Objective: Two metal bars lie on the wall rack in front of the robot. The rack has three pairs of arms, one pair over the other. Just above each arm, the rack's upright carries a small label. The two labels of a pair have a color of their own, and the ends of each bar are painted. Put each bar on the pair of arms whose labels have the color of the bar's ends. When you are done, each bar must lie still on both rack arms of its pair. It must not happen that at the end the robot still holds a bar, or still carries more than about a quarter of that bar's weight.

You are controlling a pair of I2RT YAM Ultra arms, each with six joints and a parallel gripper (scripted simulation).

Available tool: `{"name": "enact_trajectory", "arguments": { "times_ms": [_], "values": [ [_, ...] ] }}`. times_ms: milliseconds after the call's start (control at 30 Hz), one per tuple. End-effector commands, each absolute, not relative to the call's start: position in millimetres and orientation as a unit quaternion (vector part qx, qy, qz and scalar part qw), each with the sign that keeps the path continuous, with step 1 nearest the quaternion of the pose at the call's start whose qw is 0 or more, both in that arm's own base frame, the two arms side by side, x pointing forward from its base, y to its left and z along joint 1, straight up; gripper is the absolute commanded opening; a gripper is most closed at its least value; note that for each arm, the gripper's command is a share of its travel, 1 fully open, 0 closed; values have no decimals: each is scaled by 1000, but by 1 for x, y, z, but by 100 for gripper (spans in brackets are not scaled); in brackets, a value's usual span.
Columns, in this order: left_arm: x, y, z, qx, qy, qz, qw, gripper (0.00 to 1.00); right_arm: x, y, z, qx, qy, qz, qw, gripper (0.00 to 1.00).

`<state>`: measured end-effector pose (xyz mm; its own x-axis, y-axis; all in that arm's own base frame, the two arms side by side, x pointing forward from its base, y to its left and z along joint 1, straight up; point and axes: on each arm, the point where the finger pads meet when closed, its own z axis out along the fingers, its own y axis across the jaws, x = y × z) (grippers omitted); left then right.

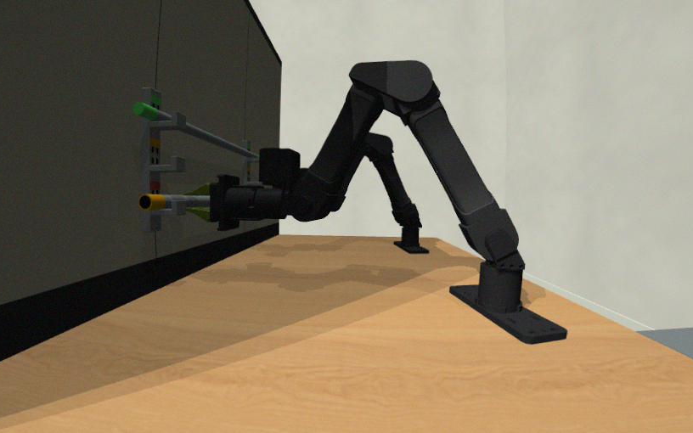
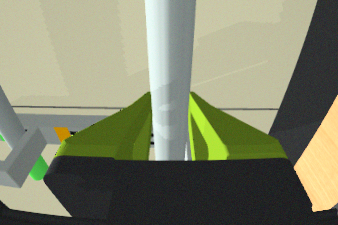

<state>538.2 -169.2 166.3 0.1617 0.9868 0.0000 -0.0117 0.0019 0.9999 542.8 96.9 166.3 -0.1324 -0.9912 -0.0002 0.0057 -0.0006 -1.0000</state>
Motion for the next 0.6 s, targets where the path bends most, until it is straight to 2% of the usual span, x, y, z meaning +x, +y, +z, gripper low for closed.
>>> {"name": "enact_trajectory", "arguments": {
  "times_ms": [0,567],
  "values": [
    [543,-167,171,538,459,458,538,0,551,96,171,-465,533,-533,465,0],
    [543,-167,184,538,459,458,539,0,550,96,183,-465,533,-533,465,0]
  ]
}}
